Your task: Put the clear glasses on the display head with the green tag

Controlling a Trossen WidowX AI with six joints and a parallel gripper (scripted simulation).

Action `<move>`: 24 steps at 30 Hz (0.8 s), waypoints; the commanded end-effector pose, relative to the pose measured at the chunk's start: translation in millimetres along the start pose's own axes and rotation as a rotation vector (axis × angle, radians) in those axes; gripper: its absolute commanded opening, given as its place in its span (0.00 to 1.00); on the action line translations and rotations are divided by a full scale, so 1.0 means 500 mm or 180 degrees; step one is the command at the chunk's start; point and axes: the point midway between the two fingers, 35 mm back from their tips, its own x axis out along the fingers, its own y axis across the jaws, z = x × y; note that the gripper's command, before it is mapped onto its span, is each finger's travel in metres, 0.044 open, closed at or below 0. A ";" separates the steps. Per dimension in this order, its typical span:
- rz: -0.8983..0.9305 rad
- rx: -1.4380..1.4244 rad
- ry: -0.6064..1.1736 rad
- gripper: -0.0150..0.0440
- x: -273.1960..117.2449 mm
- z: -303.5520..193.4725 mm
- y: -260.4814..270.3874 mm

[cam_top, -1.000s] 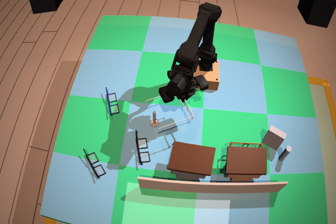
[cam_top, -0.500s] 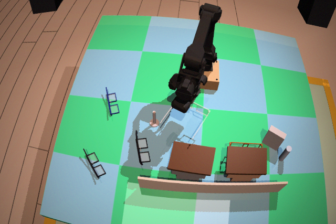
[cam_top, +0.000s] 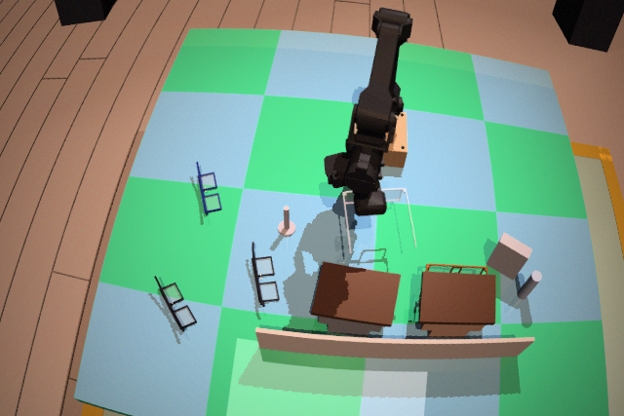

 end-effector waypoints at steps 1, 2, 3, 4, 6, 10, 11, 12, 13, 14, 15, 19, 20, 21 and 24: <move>-0.0012 -0.0551 -0.0006 0.25 0.000 -0.013 0.006; -0.0012 -0.0683 -0.0005 0.25 0.000 -0.016 0.008; -0.0012 -0.0815 -0.0004 0.25 0.000 -0.019 0.009; -0.0012 -0.0946 -0.0004 0.25 0.000 -0.023 0.011; -0.0011 -0.1210 -0.0002 0.25 0.001 -0.029 0.014; -0.0010 -0.1736 0.0000 0.25 0.001 -0.043 0.019; -0.0010 -0.1868 0.0001 0.25 0.001 -0.046 0.021; -0.0010 -0.2000 0.0001 0.25 0.001 -0.049 0.022; -0.0009 -0.2131 0.0002 0.25 0.001 -0.053 0.024; -0.0009 -0.2263 0.0002 0.25 0.001 -0.056 0.025; -0.0009 -0.2395 0.0003 0.25 0.001 -0.060 0.026; -0.0007 -0.2921 0.0005 0.25 0.001 -0.074 0.031; -0.0006 -0.3053 0.0006 0.25 0.001 -0.077 0.032; -0.0006 -0.3184 0.0006 0.25 0.001 -0.081 0.034; -0.0004 -0.3579 0.0007 0.25 0.000 -0.091 0.037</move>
